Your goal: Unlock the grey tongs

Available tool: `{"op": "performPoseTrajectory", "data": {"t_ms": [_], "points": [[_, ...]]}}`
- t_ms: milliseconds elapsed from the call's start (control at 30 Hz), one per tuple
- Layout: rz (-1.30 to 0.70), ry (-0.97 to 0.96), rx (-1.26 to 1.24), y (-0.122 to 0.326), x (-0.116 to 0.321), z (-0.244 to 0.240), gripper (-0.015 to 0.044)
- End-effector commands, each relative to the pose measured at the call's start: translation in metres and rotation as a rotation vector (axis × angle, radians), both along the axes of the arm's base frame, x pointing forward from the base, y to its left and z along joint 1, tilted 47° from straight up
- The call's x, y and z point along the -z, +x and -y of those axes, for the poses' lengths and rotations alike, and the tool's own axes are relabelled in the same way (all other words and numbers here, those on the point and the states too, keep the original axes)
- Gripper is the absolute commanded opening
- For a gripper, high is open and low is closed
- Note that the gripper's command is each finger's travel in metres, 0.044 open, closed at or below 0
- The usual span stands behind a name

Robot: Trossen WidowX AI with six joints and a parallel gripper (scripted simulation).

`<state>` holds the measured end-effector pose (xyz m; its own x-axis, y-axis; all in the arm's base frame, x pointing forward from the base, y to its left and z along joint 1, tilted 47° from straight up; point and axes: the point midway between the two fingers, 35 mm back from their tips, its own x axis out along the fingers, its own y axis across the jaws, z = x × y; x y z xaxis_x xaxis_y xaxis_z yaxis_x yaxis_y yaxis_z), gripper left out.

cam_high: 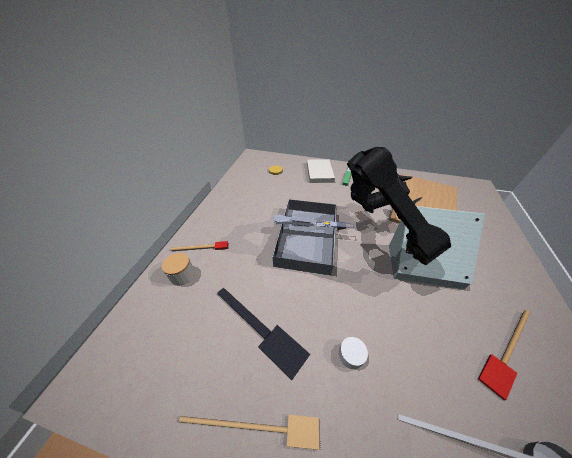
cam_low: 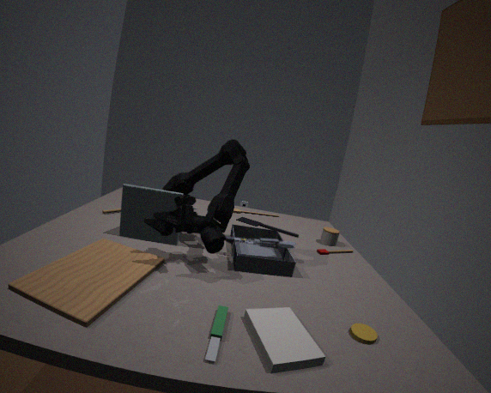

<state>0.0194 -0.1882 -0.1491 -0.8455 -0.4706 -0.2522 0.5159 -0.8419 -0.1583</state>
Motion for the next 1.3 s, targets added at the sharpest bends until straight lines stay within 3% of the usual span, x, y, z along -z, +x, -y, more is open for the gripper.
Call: {"op": "performPoseTrajectory", "data": {"t_ms": [0, 167, 500, 867, 1067, 1267], "points": [[0.002, 0.005, 0.005, 0.000, 0.000, 0.000, 0.0374], [0.035, 0.093, 0.097, 0.009, 0.009, -0.005, 0.0260], [0.277, 0.525, 0.523, 0.083, 0.026, -0.045, 0.0260], [0.645, 1.041, 0.897, 0.210, -0.021, -0.082, 0.0260], [0.752, 1.124, 0.896, 0.242, -0.037, -0.085, 0.0260], [0.828, 1.271, 1.198, 0.294, -0.073, -0.106, 0.0260]]}}
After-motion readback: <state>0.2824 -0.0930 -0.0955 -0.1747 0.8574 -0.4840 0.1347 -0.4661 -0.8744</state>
